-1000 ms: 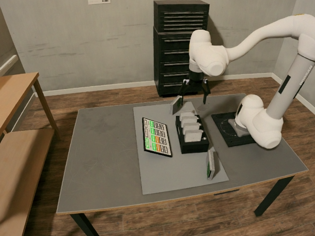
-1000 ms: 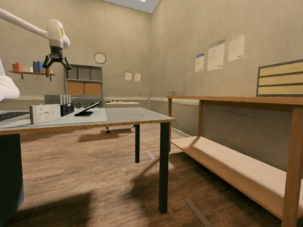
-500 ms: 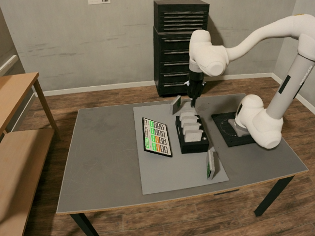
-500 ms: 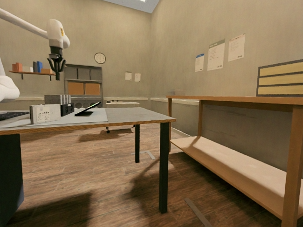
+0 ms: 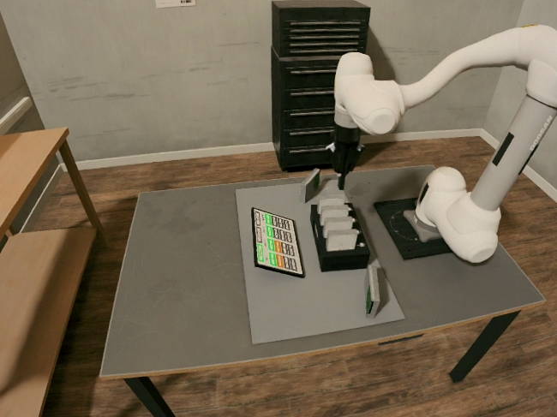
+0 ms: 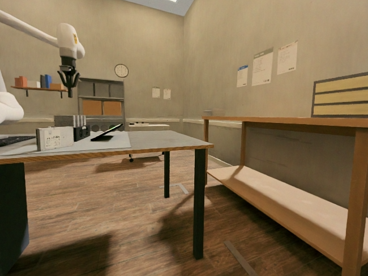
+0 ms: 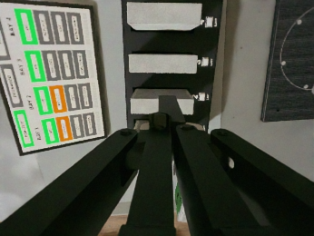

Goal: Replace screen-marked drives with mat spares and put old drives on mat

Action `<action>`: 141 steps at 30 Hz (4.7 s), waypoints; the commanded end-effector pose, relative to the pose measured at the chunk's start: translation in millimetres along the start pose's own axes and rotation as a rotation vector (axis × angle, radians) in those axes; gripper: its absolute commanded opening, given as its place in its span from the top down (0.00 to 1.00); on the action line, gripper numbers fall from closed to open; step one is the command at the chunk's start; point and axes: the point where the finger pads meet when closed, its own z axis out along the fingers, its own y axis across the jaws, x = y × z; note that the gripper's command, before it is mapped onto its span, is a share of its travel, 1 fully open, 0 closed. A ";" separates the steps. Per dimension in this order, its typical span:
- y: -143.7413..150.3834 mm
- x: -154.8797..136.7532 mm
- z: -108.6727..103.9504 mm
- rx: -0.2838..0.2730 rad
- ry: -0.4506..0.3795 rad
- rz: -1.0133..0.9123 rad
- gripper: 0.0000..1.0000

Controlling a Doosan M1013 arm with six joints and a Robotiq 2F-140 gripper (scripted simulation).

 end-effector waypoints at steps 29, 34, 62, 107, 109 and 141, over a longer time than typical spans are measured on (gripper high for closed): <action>77.9 -247.1 79.4 0.001 0.000 0.184 0.60; 77.9 -247.1 79.4 0.001 0.000 0.184 0.60; 77.9 -247.1 79.4 0.001 0.000 0.184 0.60; 77.9 -247.1 155.4 0.001 0.000 0.184 0.60; 77.9 -247.1 157.3 0.001 0.000 0.184 0.60; 77.8 -247.1 169.8 0.001 0.000 0.184 0.60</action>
